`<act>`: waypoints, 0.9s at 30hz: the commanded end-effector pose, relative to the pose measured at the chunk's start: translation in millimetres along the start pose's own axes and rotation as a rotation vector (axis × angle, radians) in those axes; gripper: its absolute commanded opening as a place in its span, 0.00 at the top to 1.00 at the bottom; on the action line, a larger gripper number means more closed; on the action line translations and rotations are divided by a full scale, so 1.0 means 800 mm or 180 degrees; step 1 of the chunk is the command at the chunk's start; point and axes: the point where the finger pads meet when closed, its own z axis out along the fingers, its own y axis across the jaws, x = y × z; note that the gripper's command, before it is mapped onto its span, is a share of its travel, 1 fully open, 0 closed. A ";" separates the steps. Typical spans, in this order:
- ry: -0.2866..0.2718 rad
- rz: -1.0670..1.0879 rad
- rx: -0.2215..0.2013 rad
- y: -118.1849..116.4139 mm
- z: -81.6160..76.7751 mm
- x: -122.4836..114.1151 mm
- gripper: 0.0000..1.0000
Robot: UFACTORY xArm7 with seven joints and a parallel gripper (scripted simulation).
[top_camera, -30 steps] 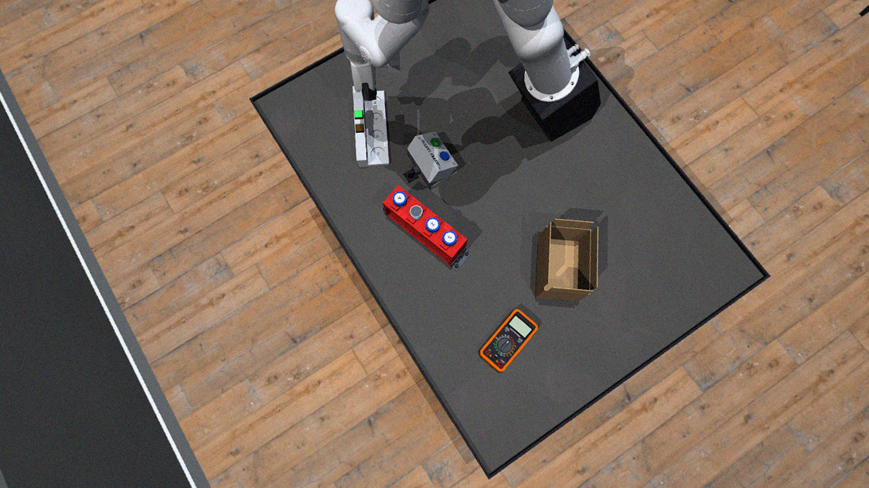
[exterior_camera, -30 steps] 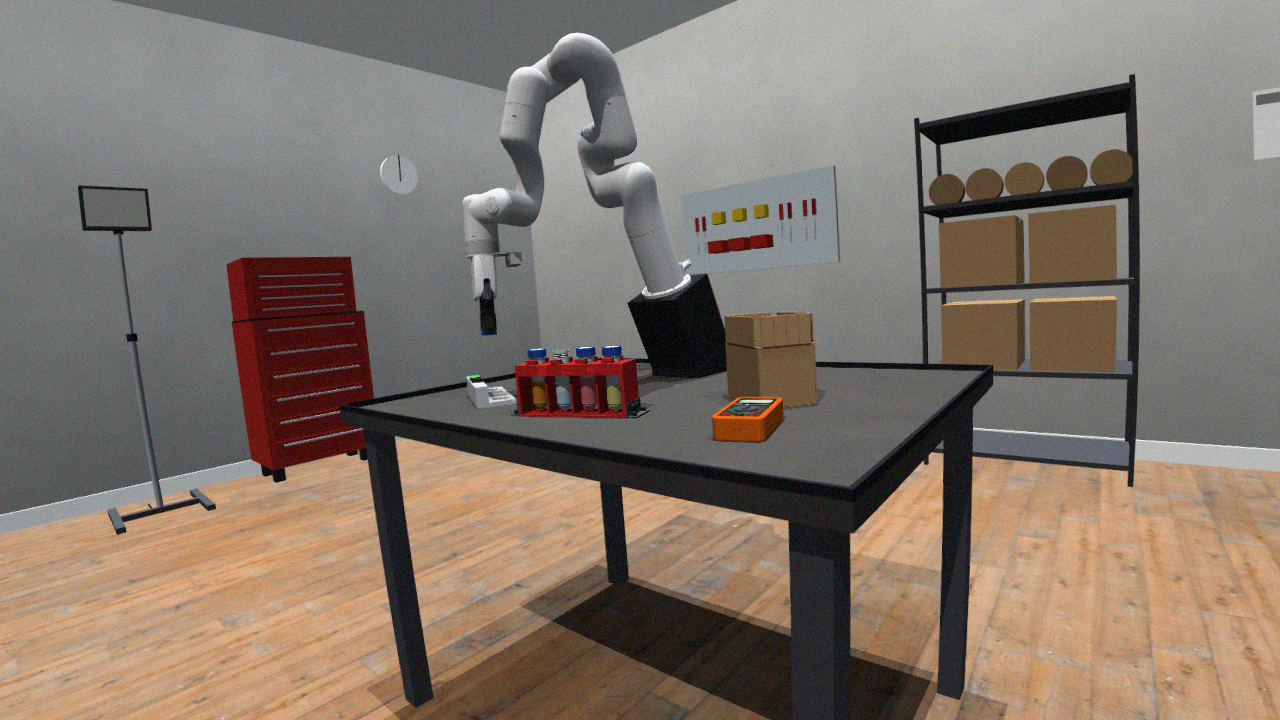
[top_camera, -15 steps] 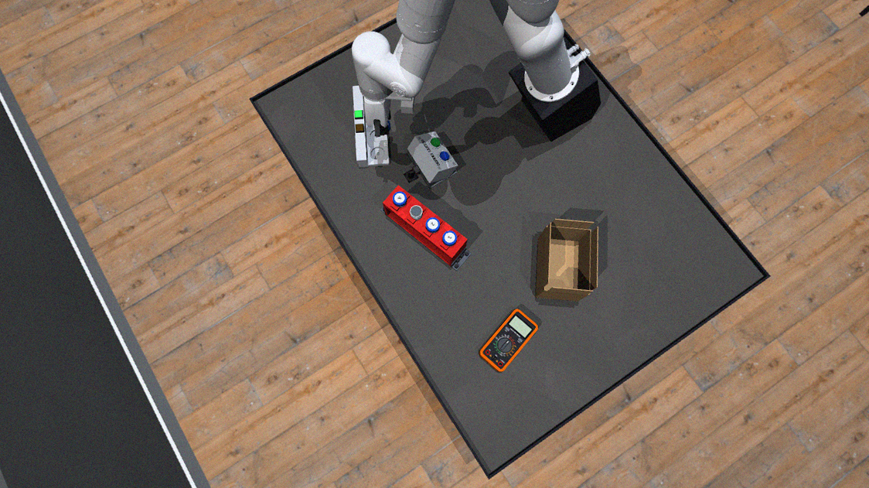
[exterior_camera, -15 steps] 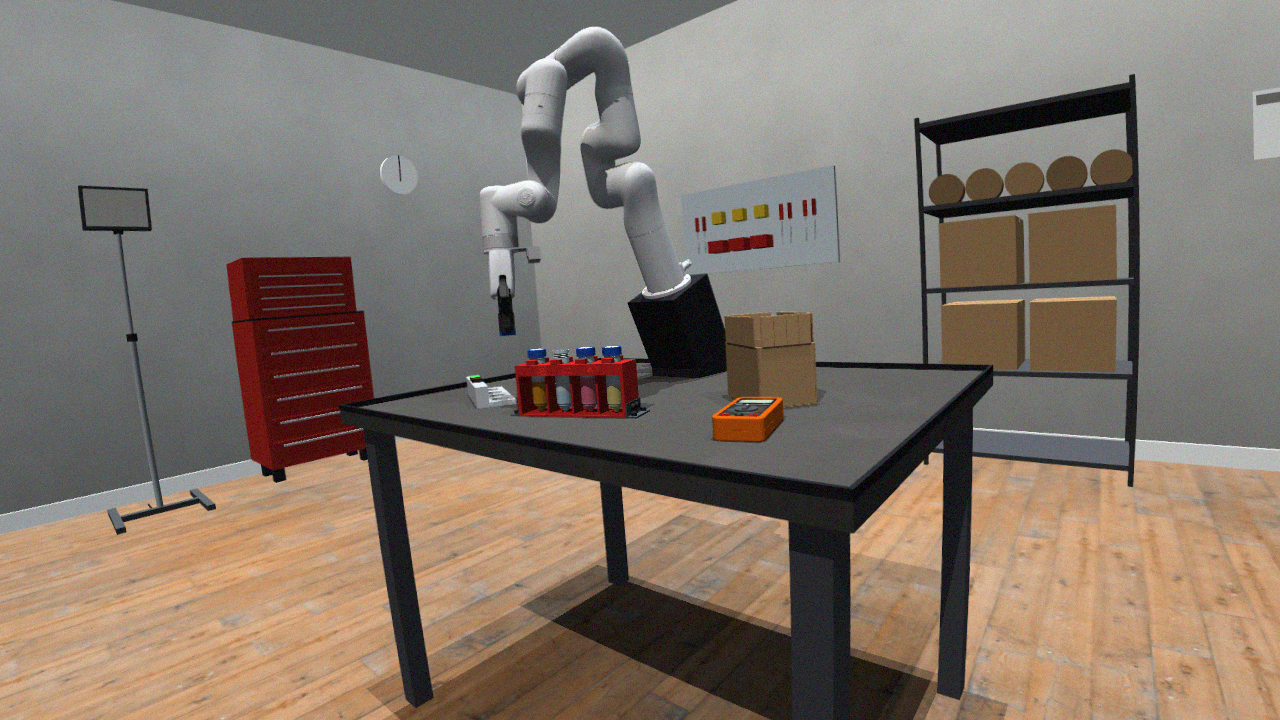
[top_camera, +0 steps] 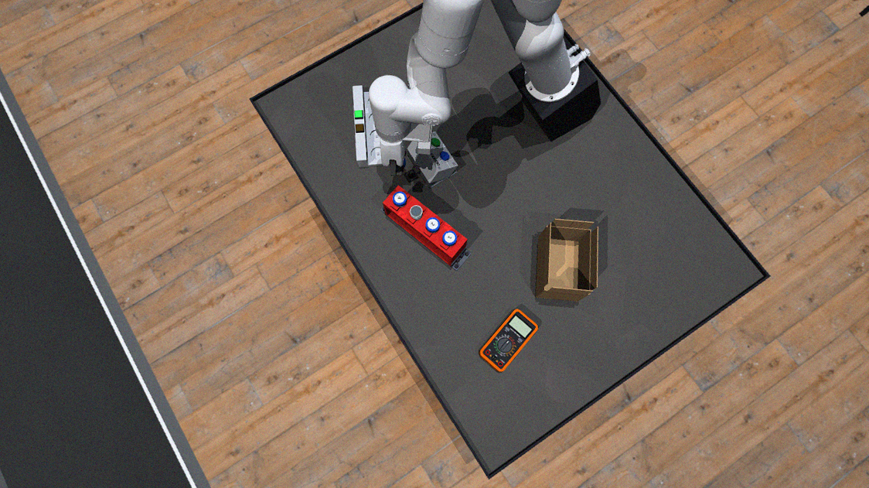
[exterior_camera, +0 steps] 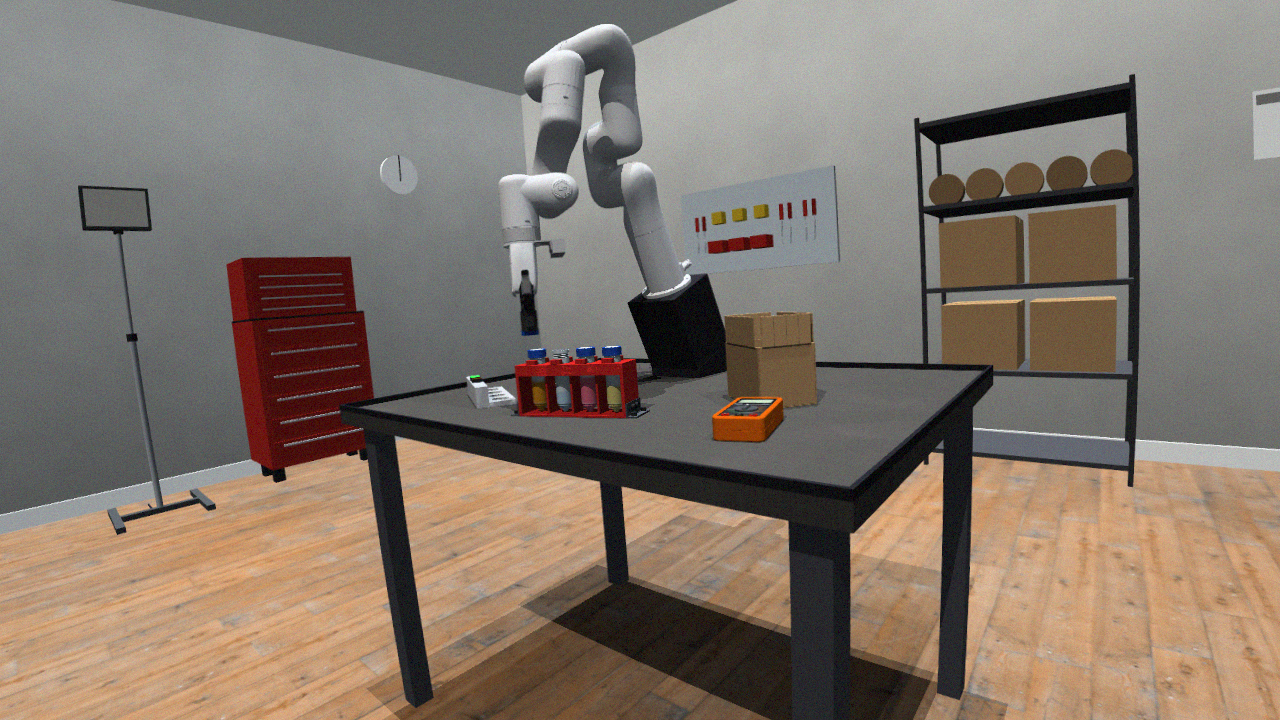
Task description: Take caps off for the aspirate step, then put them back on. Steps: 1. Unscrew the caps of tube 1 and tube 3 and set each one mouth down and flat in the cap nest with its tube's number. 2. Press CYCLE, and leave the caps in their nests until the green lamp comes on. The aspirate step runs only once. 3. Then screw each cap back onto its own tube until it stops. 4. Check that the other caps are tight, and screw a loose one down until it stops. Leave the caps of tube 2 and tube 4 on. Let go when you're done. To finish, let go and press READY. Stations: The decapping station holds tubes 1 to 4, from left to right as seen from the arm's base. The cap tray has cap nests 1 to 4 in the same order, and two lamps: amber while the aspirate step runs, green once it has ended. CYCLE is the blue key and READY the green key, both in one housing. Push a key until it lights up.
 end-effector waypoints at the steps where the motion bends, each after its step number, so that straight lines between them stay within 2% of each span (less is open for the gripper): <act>1: -0.0013 0.0018 0.0102 0.041 0.000 0.016 1.00; 5: -0.0013 0.0018 0.0102 0.076 0.001 0.034 1.00; 7: -0.0013 0.0018 0.0102 0.076 0.001 0.034 1.00; 14: -0.0012 0.0018 0.0101 0.136 0.003 0.064 1.00; 21: -0.0012 0.0018 0.0101 0.136 0.003 0.064 1.00; 27: -0.0012 0.0017 0.0102 0.136 0.019 0.064 1.00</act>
